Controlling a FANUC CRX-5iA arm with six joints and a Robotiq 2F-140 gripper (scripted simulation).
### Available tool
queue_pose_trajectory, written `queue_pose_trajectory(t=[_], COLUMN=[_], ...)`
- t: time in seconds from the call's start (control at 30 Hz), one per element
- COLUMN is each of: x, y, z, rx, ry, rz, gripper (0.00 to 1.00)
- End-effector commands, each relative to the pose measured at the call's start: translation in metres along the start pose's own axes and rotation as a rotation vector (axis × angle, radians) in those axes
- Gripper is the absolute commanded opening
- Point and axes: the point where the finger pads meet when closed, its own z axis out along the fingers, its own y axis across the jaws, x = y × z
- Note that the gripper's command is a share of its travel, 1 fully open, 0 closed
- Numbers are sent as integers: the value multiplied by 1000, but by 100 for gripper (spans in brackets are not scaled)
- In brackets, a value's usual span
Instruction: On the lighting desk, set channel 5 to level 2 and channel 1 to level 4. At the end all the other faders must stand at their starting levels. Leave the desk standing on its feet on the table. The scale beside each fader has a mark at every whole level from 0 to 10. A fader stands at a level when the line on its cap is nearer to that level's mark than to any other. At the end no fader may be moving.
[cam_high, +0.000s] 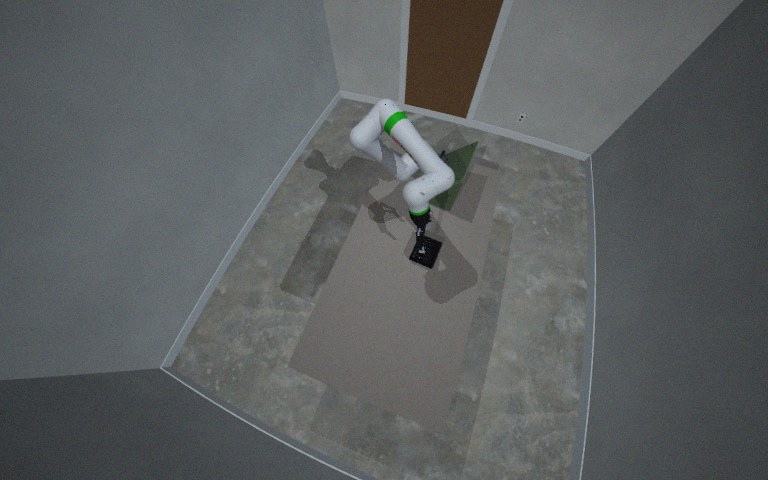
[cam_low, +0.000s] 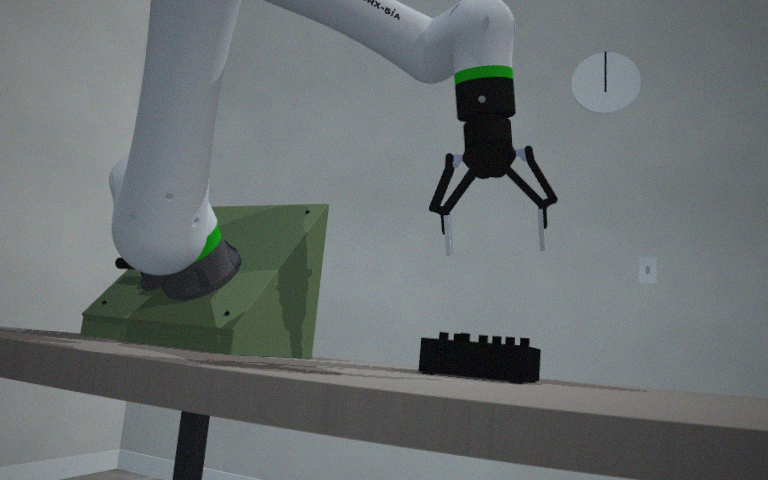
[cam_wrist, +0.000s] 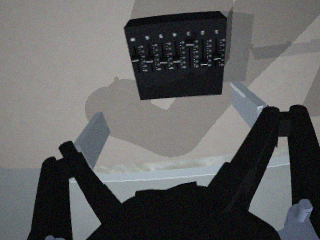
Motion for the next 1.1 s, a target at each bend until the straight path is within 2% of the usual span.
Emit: queue_pose_trajectory(t=[0.0, 0.03, 0.13, 0.23, 0.83, 1.07], x=[-12, -12, -19, -22, -22, -18], y=[7, 7, 13, 15, 15, 15], z=[13, 13, 18, 20, 20, 21], rx=[-67, -67, -83, -85, -86, -101], ry=[131, 131, 235, 275, 278, 274], rz=[26, 26, 44, 51, 47, -65], gripper=[100, 100, 100, 100, 100, 100])
